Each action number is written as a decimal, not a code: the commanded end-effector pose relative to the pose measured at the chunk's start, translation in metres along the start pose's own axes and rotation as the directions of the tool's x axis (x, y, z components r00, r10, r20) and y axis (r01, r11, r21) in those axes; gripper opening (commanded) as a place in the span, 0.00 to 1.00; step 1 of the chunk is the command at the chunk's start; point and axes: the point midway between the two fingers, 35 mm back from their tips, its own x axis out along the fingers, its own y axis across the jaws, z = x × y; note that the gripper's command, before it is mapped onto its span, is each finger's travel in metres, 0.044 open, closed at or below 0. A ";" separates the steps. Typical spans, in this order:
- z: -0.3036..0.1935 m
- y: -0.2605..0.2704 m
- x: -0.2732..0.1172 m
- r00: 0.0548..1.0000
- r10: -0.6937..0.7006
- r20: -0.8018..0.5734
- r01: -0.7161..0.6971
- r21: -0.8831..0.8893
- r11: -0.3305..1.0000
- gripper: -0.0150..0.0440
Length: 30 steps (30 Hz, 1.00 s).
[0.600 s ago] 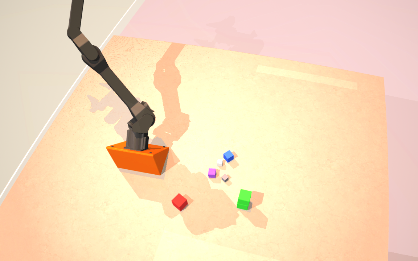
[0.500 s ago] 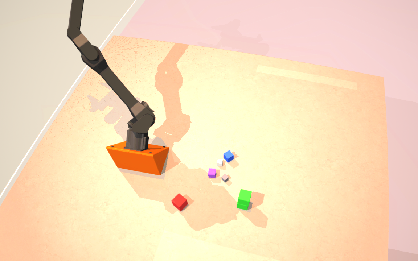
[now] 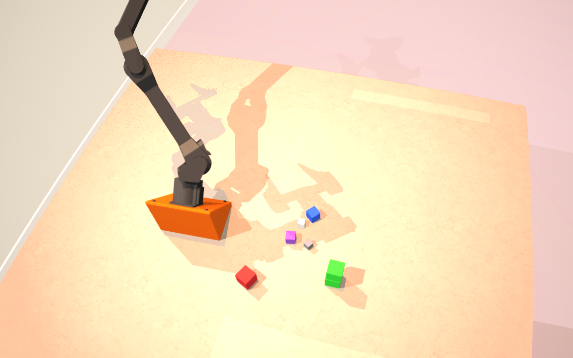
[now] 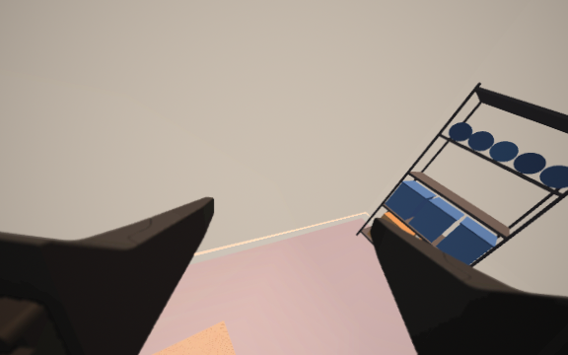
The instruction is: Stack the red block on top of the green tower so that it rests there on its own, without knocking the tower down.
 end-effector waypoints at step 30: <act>-0.198 -0.341 -0.299 0.336 -0.901 -0.274 0.932 -0.037 0.359 1.00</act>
